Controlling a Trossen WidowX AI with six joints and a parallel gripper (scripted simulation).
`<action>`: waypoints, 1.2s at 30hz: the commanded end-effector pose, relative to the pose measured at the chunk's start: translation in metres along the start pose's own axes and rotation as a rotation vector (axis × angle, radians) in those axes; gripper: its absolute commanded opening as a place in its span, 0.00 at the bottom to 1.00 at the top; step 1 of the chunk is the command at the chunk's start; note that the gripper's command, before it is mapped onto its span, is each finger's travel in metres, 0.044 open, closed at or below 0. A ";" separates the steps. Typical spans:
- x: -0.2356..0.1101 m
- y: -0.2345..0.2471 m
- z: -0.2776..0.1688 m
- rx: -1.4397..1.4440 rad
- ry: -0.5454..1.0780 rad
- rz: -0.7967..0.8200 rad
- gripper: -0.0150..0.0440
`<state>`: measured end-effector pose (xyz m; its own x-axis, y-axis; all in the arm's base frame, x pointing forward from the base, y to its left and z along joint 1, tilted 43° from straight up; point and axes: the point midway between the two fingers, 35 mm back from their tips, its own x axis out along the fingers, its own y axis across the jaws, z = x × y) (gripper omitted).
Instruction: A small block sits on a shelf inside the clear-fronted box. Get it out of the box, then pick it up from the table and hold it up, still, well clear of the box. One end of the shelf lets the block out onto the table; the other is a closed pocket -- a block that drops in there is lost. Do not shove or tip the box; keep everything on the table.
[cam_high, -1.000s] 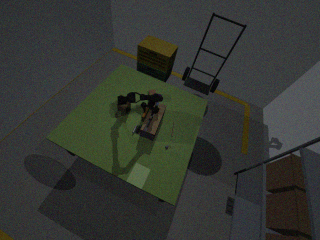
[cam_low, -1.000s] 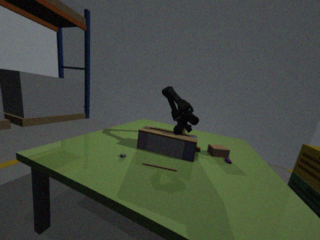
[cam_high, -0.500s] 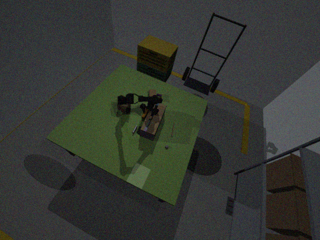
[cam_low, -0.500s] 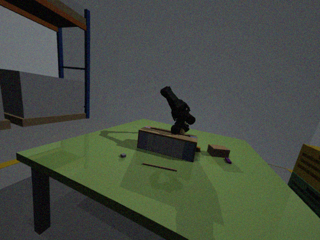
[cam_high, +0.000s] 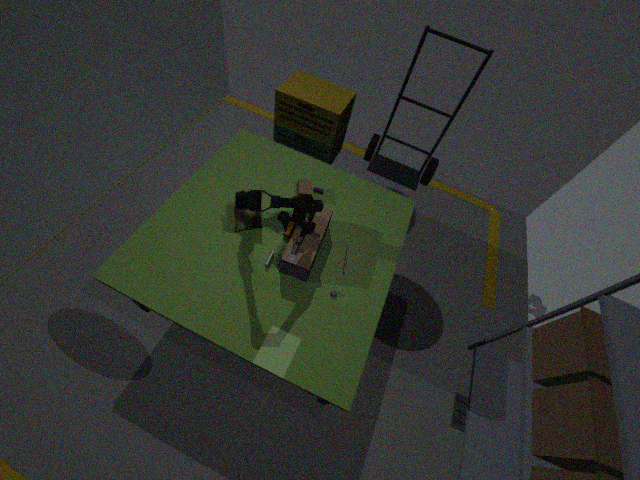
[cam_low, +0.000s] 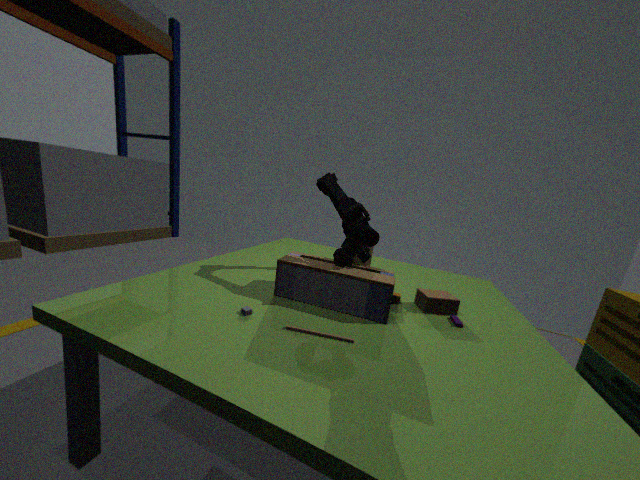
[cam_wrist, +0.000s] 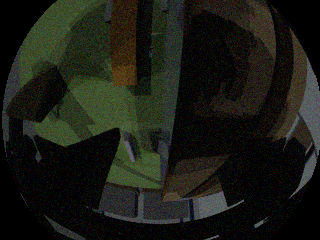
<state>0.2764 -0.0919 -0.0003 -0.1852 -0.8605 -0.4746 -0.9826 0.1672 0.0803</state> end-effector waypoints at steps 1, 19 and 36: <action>0.002 0.000 -0.009 0.004 0.002 -0.005 0.93; 0.013 -0.001 -0.042 0.004 0.005 -0.004 0.93; 0.024 -0.001 -0.072 0.004 0.006 -0.004 0.93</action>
<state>0.2721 -0.1427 0.0457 -0.1854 -0.8616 -0.4725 -0.9826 0.1659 0.0831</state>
